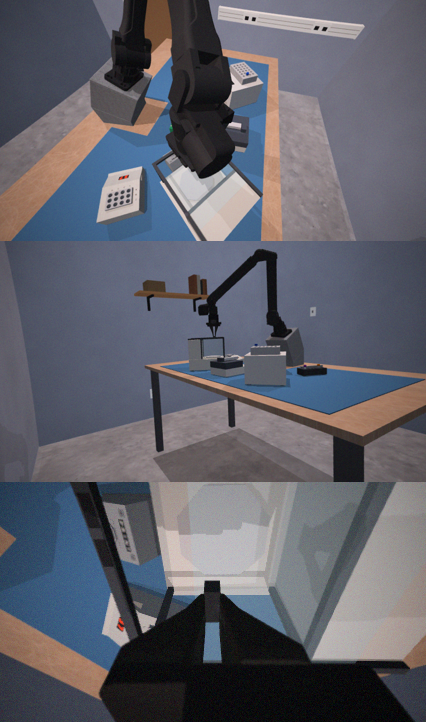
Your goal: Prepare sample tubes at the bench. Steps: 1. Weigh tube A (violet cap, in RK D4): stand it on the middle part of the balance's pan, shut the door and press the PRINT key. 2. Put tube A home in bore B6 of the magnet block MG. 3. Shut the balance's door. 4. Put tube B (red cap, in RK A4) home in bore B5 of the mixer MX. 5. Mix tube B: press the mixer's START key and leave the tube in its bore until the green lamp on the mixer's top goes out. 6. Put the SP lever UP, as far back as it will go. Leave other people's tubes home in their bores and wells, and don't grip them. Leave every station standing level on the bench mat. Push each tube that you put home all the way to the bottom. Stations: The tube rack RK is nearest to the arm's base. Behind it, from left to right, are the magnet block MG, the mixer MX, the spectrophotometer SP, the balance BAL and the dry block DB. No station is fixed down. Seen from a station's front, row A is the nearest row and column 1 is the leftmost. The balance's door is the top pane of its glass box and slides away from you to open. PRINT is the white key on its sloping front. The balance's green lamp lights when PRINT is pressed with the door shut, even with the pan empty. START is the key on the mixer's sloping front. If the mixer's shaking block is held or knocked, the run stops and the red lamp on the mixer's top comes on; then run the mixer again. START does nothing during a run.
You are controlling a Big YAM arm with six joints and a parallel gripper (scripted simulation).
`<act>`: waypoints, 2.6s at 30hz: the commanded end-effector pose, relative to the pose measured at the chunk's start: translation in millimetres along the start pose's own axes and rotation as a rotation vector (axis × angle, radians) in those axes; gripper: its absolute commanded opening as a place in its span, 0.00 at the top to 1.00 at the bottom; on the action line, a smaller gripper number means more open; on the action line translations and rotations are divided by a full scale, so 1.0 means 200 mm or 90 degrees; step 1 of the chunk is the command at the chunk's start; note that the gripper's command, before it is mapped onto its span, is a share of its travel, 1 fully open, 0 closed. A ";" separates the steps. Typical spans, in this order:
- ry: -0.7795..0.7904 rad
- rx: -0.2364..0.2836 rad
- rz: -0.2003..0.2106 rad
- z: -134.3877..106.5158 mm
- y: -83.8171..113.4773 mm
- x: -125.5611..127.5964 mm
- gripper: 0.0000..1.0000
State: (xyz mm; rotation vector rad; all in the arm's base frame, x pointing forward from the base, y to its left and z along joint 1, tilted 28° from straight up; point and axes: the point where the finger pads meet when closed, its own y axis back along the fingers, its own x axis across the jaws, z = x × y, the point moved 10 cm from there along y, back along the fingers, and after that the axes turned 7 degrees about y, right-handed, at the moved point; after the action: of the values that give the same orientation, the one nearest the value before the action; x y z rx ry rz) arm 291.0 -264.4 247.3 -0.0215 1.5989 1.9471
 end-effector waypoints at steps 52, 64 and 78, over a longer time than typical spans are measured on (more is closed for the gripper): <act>0.006 0.005 -0.018 0.02 0.04 0.25 0.94; 0.002 0.002 -0.009 0.02 0.04 0.26 0.94; 0.002 0.002 -0.009 0.02 0.04 0.26 0.94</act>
State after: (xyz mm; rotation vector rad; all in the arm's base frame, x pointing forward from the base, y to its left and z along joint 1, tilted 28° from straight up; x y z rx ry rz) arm 256.2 -239.5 231.5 -0.0250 1.5991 1.9451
